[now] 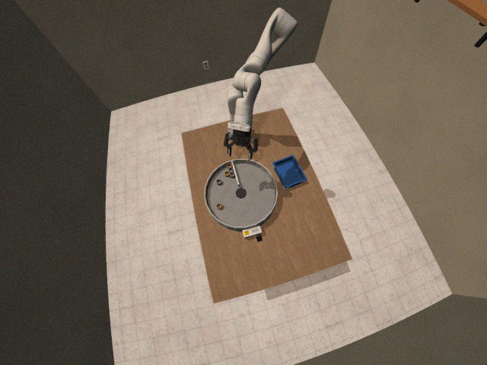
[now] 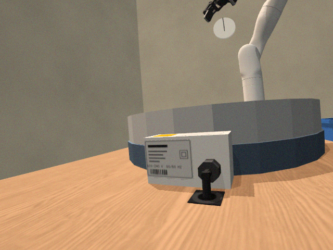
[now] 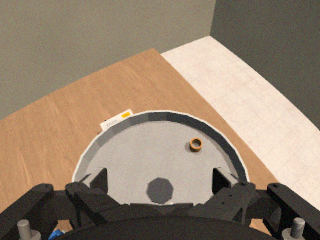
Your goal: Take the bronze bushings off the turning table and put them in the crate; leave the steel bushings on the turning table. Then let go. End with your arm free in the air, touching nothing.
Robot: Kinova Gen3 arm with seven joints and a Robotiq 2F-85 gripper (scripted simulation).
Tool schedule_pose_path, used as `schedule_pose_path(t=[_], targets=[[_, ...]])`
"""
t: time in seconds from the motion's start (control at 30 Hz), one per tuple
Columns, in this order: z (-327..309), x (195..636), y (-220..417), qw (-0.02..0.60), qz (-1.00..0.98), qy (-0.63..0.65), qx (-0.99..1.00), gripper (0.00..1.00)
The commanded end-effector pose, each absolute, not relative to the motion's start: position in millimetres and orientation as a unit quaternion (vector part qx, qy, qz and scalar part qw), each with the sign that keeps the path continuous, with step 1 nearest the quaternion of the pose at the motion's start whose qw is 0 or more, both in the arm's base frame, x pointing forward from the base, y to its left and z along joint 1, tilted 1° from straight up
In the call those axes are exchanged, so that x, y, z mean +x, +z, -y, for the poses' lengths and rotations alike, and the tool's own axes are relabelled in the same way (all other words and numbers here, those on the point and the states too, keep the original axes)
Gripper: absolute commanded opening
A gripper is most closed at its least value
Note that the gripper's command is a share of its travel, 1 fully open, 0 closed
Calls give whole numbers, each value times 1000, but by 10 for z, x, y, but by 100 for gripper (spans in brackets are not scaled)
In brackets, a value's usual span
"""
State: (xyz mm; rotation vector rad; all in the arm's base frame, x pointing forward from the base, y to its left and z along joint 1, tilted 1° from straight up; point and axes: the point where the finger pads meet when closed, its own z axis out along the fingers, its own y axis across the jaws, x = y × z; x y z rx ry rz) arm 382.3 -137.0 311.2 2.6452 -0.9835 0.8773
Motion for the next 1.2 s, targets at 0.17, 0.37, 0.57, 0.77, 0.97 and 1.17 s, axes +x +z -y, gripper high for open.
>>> schedule_pose_path(t=[0.17, 0.37, 0.57, 0.77, 0.97, 1.17], targets=[[977, 3848, 3146, 84, 343, 229, 907, 100], [977, 3848, 3146, 84, 343, 229, 907, 100], [521, 3853, 3157, 68, 357, 148, 920, 100], [408, 3854, 3159, 64, 361, 127, 922, 100], [408, 3854, 3159, 64, 361, 127, 922, 100], [-165, 3861, 3172, 44, 374, 24, 926, 100]])
